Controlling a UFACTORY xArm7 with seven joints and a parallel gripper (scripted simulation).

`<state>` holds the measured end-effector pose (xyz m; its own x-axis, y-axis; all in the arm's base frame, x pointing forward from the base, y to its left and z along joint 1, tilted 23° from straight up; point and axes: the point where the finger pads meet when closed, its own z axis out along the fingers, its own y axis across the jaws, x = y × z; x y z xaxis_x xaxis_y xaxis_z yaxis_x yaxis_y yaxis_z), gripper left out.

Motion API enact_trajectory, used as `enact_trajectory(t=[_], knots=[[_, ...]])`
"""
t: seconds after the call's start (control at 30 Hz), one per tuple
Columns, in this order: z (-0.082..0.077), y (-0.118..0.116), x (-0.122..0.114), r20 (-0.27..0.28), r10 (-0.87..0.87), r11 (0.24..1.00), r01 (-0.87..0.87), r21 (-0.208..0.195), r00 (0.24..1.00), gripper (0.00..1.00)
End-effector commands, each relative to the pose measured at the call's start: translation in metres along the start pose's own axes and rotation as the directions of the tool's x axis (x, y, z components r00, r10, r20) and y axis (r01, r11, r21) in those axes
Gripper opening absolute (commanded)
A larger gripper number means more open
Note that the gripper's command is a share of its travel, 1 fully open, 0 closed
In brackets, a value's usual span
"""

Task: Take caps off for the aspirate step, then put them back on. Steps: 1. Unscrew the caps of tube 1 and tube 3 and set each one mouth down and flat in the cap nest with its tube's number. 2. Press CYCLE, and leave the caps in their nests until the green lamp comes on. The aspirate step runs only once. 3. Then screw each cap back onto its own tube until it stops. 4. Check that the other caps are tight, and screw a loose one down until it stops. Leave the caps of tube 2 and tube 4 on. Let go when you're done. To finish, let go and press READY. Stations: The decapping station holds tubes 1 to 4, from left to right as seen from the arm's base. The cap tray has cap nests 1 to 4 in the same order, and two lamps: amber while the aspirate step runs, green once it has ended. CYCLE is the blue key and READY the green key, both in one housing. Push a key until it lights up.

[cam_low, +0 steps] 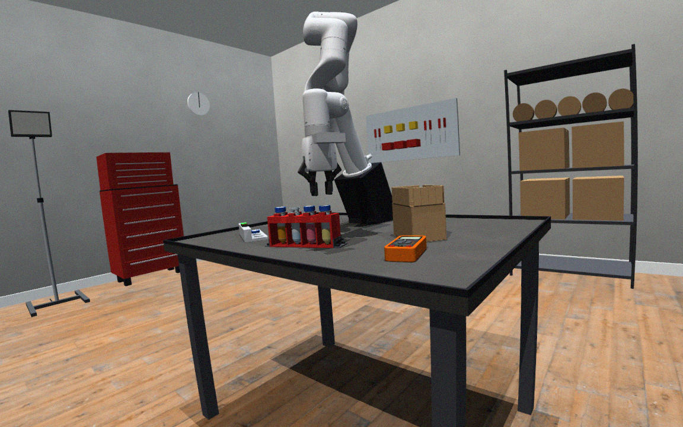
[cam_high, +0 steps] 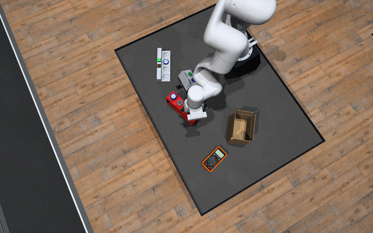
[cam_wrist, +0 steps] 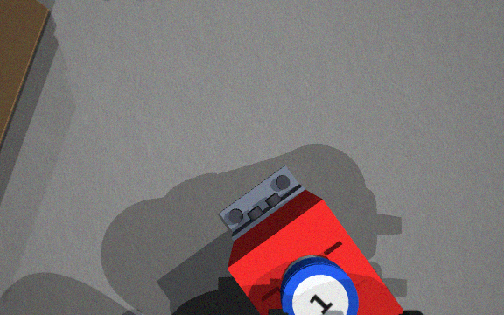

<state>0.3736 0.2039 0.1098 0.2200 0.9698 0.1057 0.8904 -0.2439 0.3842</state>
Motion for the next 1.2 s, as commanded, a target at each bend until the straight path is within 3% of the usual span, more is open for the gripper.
enact_trajectory(t=[0.0,0.17,0.23,0.3,0.43,0.73,0.8,0.83,1.17], knots=[[-0.002,0.007,-0.029,-0.009,-0.275,0.961,0.275,-0.001,0.961,0.46],[-0.001,0.014,-0.055,-0.005,-0.518,0.855,0.518,-0.003,0.855,0.46],[-0.001,0.014,-0.055,-0.005,-0.518,0.855,0.518,-0.003,0.855,0.46],[-0.001,0.018,-0.071,-0.008,-0.668,0.744,0.668,-0.005,0.744,0.46],[-0.001,0.023,-0.091,-0.002,-0.792,0.611,0.792,-0.004,0.611,0.46],[-0.001,0.034,-0.134,0.002,-0.977,0.211,0.977,-0.004,0.211,0.46],[-0.001,0.034,-0.134,0.002,-0.977,0.211,0.977,-0.004,0.211,0.46],[-0.001,0.036,-0.142,-0.003,-0.987,0.16,0.987,-0.009,0.16,0.46],[0.0,0.054,-0.217,-0.002,-0.987,0.16,0.987,-0.008,0.16,0.46]])
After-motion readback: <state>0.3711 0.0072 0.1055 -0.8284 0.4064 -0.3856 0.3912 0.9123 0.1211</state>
